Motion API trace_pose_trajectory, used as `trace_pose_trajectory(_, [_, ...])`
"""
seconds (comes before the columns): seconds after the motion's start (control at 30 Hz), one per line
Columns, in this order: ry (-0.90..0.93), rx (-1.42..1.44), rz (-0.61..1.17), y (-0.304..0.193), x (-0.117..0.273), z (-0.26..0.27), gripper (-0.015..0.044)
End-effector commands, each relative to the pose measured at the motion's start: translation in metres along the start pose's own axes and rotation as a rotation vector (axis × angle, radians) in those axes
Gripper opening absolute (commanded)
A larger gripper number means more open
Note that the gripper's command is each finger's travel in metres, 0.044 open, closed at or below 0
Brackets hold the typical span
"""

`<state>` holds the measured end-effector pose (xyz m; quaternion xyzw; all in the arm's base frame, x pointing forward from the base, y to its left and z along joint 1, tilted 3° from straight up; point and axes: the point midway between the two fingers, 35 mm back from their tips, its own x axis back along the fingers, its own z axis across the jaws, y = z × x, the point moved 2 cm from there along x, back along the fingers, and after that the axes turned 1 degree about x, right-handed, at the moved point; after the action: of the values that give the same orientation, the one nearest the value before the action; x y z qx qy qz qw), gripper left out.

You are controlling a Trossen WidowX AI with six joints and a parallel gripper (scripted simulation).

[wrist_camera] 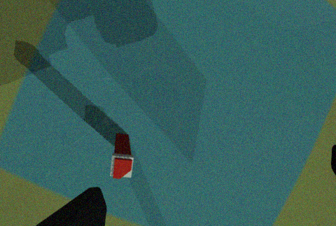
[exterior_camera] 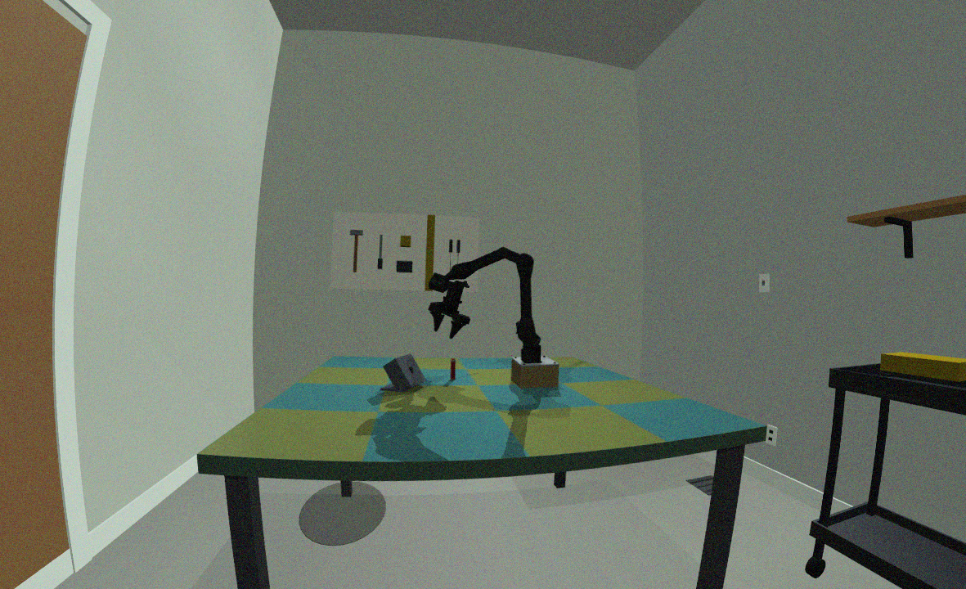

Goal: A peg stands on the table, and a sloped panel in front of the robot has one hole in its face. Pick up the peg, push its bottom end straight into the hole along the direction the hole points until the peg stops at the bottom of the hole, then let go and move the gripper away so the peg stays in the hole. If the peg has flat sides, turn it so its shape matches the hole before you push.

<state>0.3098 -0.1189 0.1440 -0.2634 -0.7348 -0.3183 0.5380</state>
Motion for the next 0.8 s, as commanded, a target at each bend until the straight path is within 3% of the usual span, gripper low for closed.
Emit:
trace_pose_trajectory(0.0, [0.066,-0.083,0.035,-0.004,-0.018,0.012,0.044])
trace_pose_trajectory(0.37, [0.197,-0.329,0.151,-0.016,-0.056,0.042,0.044])
trace_pose_trajectory(0.77, [0.204,-0.343,0.16,-0.021,-0.065,0.044,0.044])
